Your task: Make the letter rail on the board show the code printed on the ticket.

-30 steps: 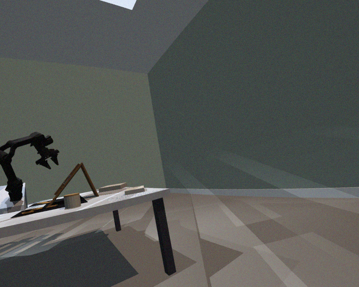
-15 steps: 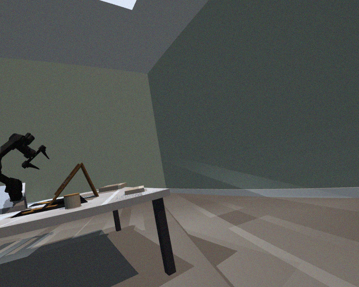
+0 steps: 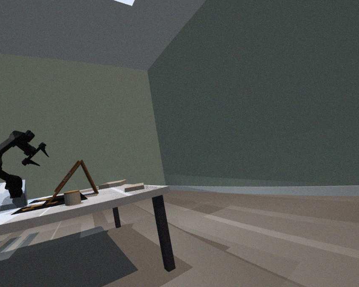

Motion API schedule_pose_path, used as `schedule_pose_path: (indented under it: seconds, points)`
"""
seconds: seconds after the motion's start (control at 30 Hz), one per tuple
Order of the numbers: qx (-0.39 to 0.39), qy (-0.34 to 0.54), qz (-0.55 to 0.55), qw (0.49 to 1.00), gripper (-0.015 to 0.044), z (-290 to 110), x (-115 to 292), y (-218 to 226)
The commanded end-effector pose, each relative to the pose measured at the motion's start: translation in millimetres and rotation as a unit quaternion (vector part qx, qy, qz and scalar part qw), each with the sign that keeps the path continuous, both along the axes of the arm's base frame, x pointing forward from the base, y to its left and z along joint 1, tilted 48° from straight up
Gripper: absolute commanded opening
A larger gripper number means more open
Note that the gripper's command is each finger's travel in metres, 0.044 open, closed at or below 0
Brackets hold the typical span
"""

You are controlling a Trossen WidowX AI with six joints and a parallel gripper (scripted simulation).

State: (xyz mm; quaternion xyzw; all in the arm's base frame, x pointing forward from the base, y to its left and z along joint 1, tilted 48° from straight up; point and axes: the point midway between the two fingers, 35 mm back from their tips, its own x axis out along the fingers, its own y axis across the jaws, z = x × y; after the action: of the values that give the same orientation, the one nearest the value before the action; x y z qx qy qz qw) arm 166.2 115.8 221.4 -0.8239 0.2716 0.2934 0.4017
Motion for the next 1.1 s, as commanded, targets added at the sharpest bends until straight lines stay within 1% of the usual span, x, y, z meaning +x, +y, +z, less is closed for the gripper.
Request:
schedule_pose_path:
  seconds: [0.0, 0.23, 0.43, 0.63, 0.83, 0.9, 1.07]
  points:
    - [0.007, 0.017, -0.045, 0.999, 0.034, -25, 8, 20]
    - [0.023, 0.041, -0.178, 0.983, 0.034, -101, 25, 57]
    - [0.025, 0.045, -0.298, 0.953, 0.034, -178, 31, 67]
    - [0.016, 0.03, -0.418, 0.908, 0.034, -259, 25, 55]
    - [-0.003, -0.003, -0.527, 0.85, 0.034, -335, 5, 24]
    - [-0.006, -0.007, -0.537, 0.844, 0.034, -343, 1, 20]
    - [-0.006, -0.008, -0.538, 0.843, 0.034, -344, 0, 20]
